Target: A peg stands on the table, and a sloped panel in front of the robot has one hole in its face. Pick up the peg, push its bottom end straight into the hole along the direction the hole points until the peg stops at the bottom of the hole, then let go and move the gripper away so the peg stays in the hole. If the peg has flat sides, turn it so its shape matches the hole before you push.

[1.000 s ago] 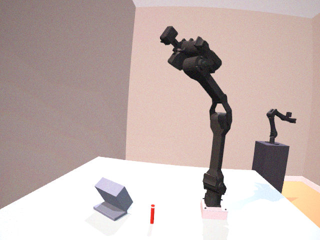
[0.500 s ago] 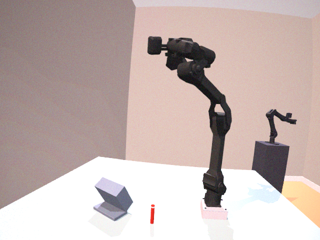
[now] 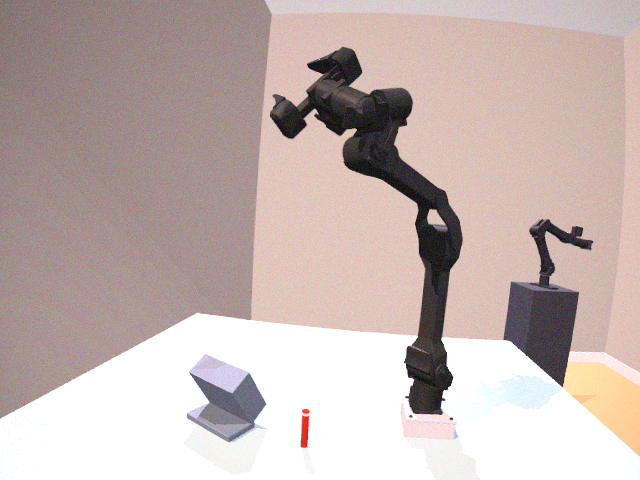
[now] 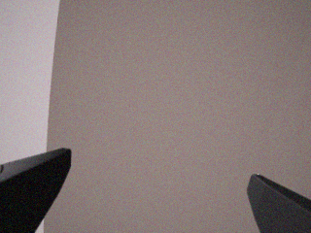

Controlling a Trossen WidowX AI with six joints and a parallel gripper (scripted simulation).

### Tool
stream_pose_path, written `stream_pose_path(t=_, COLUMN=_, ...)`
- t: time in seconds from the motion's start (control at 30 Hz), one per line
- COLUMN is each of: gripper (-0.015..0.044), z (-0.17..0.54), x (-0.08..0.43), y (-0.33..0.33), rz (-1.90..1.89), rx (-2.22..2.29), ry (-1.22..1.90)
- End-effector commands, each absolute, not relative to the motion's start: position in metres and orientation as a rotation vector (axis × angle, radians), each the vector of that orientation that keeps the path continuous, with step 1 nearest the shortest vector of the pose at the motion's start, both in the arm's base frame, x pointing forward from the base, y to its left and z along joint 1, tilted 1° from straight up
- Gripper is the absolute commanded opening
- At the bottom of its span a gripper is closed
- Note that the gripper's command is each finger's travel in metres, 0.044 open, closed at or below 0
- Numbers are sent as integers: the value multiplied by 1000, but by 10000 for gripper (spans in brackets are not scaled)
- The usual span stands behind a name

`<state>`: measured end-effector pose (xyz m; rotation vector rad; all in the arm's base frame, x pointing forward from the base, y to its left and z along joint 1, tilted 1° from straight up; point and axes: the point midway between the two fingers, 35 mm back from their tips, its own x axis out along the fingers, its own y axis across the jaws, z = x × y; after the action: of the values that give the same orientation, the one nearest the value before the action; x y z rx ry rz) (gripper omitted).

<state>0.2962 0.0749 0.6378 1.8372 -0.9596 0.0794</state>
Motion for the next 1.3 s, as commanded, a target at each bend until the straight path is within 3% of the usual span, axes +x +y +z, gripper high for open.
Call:
stream_pose_path(t=0.0, gripper=440, z=631, x=311, y=87, rz=24, rx=1636, ry=-884)
stream_pose_path(t=1.27, gripper=440, z=492, x=416, y=166, rz=-111, rx=60, ry=-208)
